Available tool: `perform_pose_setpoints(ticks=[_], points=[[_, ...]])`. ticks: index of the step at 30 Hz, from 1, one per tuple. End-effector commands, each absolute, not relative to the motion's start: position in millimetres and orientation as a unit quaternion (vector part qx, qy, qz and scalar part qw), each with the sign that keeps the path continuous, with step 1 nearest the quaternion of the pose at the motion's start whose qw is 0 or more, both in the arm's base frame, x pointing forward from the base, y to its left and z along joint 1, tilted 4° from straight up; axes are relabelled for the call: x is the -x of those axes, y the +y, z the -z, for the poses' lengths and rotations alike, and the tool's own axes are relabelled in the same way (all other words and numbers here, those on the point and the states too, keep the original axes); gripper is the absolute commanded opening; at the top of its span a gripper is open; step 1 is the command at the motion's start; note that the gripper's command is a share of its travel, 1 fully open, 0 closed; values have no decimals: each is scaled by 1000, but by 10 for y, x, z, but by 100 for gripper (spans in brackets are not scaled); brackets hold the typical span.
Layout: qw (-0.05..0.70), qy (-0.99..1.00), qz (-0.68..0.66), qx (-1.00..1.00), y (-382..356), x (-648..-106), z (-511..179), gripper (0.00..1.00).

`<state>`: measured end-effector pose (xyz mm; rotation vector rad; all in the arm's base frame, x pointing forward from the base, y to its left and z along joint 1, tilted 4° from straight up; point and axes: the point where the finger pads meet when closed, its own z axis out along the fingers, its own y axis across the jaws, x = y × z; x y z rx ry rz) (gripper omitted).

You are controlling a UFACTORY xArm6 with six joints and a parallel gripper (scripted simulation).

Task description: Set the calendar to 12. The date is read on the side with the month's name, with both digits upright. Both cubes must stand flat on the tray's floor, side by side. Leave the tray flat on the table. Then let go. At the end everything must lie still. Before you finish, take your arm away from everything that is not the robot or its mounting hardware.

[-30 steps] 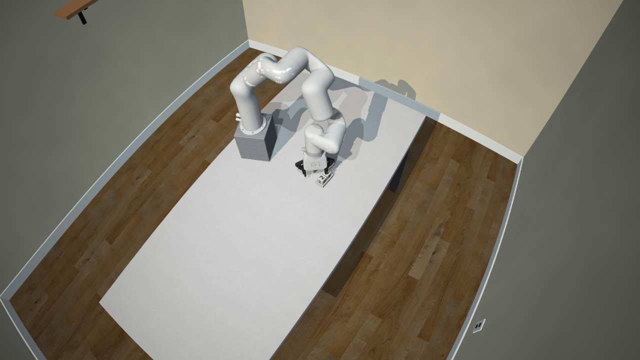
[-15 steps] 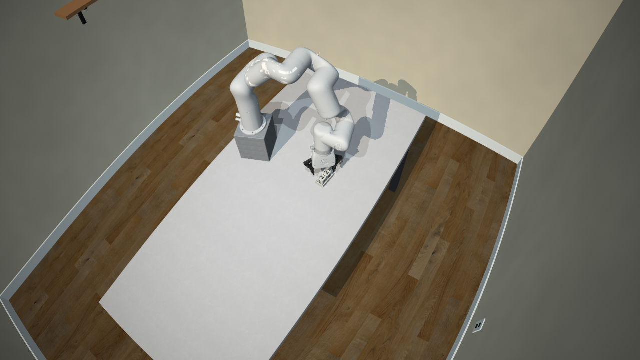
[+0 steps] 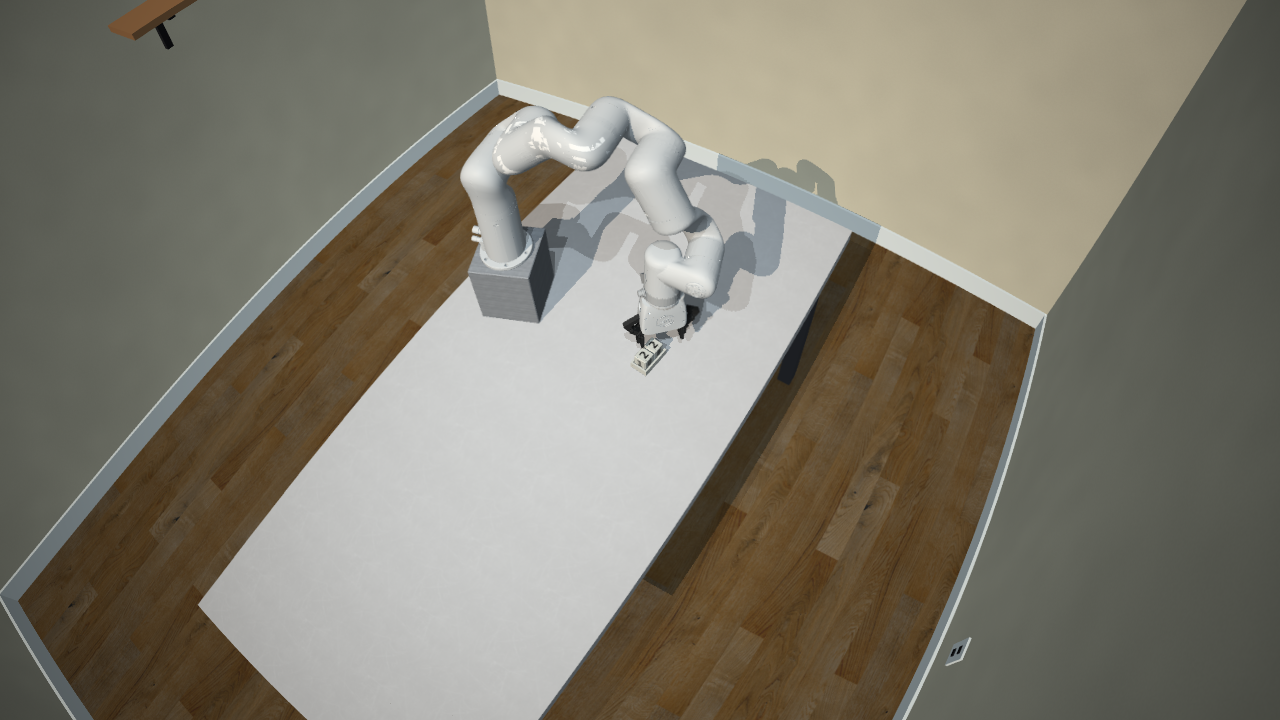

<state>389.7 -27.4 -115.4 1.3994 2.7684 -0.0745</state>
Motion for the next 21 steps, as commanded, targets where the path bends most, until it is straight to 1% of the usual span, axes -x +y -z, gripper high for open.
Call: perform_pose_setpoints(ticks=[1,3,13,17,21], points=[[19,904,25,-426,-218,-3984,1150,100],[18,904,25,-426,-138,-4086,1153,100],[18,913,25,-406,-54,-4193,1157,100],[18,916,25,-400,78,-4362,1163,100],[18,916,25,-400,107,-4398,1164,100]])
